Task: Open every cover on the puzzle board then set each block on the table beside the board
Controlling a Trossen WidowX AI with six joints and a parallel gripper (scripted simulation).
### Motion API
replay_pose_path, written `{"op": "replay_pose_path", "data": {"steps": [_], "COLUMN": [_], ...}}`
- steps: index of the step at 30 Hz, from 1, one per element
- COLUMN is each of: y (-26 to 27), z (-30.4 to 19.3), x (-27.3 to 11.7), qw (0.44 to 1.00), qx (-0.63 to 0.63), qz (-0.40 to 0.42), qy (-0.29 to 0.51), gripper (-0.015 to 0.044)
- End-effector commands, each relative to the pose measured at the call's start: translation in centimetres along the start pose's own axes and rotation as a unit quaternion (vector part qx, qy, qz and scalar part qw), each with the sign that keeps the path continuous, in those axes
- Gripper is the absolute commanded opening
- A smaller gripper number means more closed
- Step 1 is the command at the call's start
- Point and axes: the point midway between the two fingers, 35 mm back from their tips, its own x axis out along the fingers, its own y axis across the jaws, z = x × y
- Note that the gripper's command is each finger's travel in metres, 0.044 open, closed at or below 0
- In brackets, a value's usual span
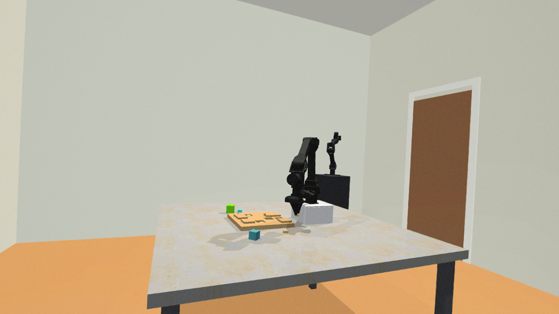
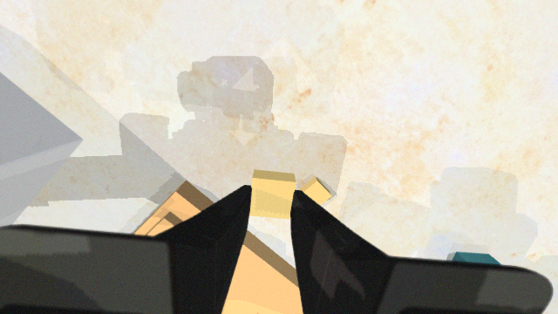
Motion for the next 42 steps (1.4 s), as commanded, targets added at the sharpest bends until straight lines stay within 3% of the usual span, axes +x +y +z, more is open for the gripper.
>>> {"op": "replay_pose_path", "data": {"steps": [1, 42], "y": [0.0, 0.4], "z": [0.0, 0.0], "x": [0.9, 7.6], "qw": [1.0, 1.0], "qx": [0.002, 0.002], "qz": [0.002, 0.002], "qy": [0.0, 0.0], "gripper": [0.008, 0.008]}}
